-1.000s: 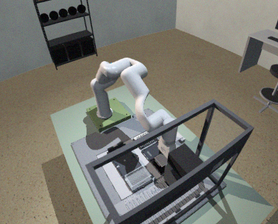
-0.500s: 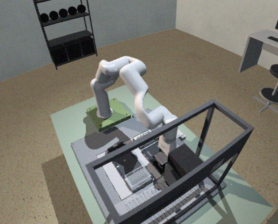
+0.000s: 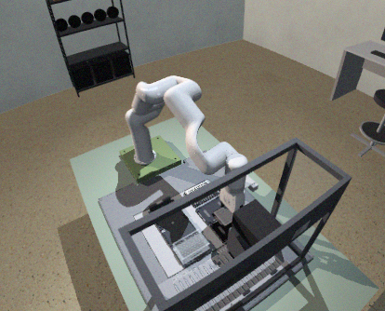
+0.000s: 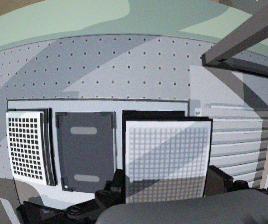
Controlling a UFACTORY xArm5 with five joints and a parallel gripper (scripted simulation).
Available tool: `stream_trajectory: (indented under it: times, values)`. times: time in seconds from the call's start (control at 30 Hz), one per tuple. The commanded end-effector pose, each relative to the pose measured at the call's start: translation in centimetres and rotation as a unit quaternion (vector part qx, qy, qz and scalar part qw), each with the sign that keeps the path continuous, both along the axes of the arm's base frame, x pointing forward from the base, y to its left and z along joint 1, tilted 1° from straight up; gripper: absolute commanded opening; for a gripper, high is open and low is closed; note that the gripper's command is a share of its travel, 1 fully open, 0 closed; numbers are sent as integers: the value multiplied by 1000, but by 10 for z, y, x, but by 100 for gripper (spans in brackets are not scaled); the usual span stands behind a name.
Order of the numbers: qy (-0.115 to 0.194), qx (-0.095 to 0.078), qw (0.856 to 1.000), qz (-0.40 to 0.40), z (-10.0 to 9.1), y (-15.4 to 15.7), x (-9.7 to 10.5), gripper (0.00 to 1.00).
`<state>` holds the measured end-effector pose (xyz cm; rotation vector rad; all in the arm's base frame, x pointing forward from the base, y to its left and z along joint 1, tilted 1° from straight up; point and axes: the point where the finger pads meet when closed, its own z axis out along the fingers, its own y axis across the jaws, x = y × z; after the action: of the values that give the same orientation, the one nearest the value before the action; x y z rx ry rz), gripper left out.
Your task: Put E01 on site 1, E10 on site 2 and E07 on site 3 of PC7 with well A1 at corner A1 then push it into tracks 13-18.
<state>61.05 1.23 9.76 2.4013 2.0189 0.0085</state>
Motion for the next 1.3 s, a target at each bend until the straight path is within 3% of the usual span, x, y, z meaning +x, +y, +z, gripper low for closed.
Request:
stream_trajectory:
  times: [0.0, 0.4, 0.7, 1.27]
  values:
    - [-2, 10, 1000, 0, 7, 0, 1, 0]
    - [-2, 10, 1000, 0, 26, 0, 1, 0]
    - [-2, 10, 1000, 0, 26, 0, 1, 0]
    - [-1, 9, 1000, 1, 24, -60, -45, 0]
